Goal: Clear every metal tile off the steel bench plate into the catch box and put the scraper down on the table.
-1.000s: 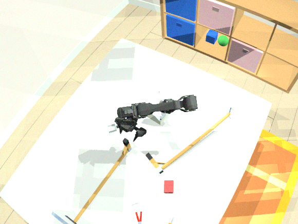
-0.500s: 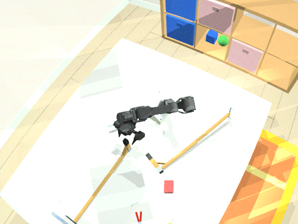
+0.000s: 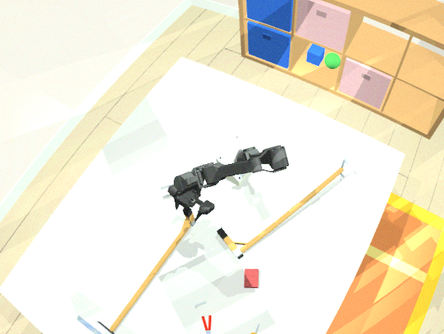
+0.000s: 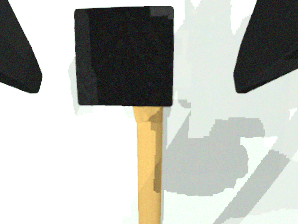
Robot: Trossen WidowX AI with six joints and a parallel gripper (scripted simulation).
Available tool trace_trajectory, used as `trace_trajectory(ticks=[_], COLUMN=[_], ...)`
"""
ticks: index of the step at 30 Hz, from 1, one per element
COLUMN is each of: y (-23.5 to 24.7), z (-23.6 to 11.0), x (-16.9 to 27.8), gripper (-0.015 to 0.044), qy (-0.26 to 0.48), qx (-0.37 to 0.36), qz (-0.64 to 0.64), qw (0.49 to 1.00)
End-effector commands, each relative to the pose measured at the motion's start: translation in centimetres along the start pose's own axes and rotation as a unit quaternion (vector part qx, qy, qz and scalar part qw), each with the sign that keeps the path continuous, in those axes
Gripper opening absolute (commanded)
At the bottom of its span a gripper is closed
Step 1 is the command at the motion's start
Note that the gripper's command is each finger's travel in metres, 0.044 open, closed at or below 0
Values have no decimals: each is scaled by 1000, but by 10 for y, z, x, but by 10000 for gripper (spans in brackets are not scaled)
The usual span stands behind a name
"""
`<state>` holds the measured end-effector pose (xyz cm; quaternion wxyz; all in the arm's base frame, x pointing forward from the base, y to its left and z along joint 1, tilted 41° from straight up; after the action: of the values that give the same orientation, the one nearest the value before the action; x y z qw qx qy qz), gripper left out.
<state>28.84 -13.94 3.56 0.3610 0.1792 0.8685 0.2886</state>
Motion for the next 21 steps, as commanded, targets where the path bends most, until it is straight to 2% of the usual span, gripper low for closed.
trace_trajectory(ticks=[1, 10, 21], y=[0, 2, 3], z=[7, 20, 16], x=[4, 4, 1], gripper=[440, 440, 151], qy=[2, -1, -2], qx=[2, -1, -3], qz=[6, 7, 1], qw=[1000, 1000, 1000])
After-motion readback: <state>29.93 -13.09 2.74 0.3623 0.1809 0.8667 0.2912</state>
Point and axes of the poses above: the point midway between the two fingers, 35 mm back from their tips, its own z axis out along the fingers, its own y axis across the jaws, x = y × z, the point moved 2 cm from there along -z, back along the fingers, and after that the axes turned 1 degree about -z, right-handed, at the moved point
